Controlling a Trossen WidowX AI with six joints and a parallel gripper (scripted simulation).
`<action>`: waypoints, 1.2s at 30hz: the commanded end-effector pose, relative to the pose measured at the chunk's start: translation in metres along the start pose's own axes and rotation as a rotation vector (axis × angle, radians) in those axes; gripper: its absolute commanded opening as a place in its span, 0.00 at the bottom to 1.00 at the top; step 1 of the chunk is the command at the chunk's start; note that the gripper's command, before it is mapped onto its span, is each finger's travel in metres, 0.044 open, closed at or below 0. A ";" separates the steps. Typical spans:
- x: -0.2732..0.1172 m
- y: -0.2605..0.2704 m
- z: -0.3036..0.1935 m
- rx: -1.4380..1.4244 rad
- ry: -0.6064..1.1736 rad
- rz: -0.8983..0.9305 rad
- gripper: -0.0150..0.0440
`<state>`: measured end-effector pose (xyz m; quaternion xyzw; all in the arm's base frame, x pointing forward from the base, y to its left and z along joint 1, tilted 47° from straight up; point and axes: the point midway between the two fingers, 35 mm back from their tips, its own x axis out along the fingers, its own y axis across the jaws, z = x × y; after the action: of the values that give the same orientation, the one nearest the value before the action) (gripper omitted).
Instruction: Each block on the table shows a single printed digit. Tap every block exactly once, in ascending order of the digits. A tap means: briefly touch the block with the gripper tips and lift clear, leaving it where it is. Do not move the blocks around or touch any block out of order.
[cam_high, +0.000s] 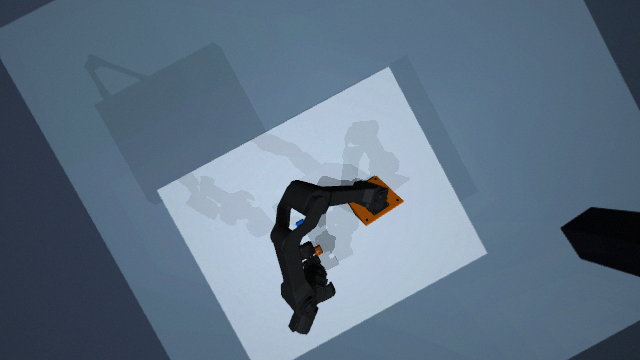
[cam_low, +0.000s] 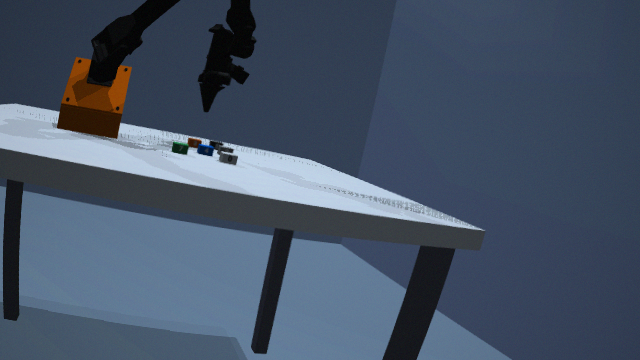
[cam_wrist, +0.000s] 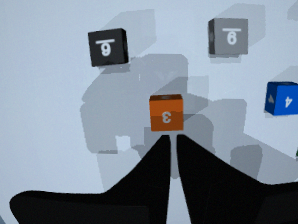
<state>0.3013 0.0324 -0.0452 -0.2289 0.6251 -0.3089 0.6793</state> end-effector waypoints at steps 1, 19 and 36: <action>0.045 -0.004 -0.012 -0.020 0.031 -0.028 0.29; 0.064 -0.005 -0.013 -0.020 0.031 -0.028 0.29; 0.076 -0.005 -0.013 -0.020 0.031 -0.029 0.29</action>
<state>0.2926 -0.0213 -0.0937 -0.2358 0.6311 -0.3162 0.6679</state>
